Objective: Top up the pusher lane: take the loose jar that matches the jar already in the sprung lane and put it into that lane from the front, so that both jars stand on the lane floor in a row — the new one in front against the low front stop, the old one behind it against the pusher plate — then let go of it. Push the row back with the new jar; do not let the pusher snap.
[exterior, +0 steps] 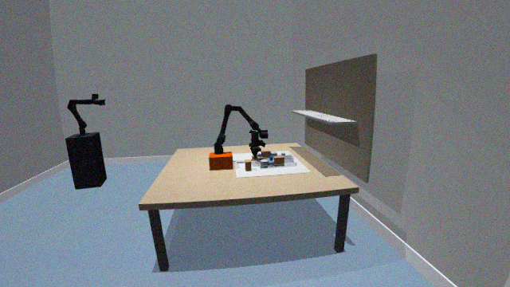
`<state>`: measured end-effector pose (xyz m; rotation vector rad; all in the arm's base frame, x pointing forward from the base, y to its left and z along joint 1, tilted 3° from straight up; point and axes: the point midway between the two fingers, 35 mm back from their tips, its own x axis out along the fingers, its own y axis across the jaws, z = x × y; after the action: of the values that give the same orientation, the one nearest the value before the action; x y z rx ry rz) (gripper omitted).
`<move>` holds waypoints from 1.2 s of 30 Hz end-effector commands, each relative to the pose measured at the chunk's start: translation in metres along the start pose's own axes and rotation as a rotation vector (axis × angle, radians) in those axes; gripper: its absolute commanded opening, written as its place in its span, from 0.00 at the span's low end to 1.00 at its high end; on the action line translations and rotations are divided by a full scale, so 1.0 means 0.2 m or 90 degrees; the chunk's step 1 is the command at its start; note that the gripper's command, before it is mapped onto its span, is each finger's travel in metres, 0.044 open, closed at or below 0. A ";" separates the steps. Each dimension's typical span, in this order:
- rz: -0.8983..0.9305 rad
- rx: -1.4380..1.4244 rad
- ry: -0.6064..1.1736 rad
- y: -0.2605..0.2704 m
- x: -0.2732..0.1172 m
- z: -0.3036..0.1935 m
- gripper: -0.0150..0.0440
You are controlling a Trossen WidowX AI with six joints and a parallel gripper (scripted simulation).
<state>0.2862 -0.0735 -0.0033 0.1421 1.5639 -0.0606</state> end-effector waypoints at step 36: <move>-0.001 0.000 -0.022 0.00 -0.03 0.12 0.25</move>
<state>0.2976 -0.0750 -0.0022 0.1419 1.5648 -0.0602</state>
